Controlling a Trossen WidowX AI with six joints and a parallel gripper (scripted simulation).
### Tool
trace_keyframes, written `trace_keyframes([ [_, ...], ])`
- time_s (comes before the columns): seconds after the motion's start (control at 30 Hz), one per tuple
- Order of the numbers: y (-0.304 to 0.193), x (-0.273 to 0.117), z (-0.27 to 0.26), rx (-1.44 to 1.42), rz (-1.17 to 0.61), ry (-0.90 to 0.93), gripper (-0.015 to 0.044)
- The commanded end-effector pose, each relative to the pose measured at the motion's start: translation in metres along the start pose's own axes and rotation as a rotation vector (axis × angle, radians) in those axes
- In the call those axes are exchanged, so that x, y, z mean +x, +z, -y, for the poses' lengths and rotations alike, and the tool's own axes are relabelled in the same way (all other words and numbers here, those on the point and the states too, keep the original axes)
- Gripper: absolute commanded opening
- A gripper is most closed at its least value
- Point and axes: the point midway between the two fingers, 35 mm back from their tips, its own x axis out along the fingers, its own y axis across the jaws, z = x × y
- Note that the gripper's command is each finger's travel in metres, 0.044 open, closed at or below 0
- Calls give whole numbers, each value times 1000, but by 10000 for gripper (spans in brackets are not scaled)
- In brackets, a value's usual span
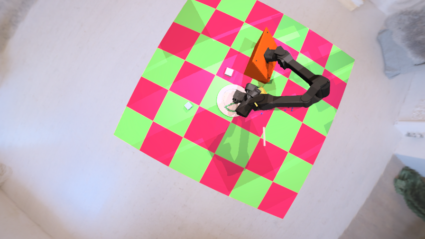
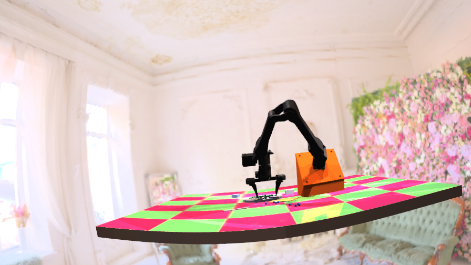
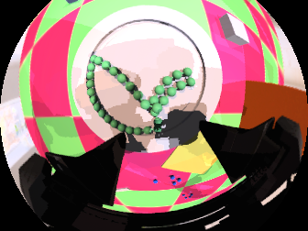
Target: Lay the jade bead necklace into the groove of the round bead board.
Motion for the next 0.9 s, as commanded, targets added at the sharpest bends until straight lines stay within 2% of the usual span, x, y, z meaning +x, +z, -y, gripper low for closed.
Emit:
trace_keyframes([
  [0.0, 0, -2, -1, -5, -3, 1, 440],
  [0.77, 0, -2, -1, -5, -3, 1, 440],
  [0.87, 3, -11, -3, -10, -1, 1, 361],
])
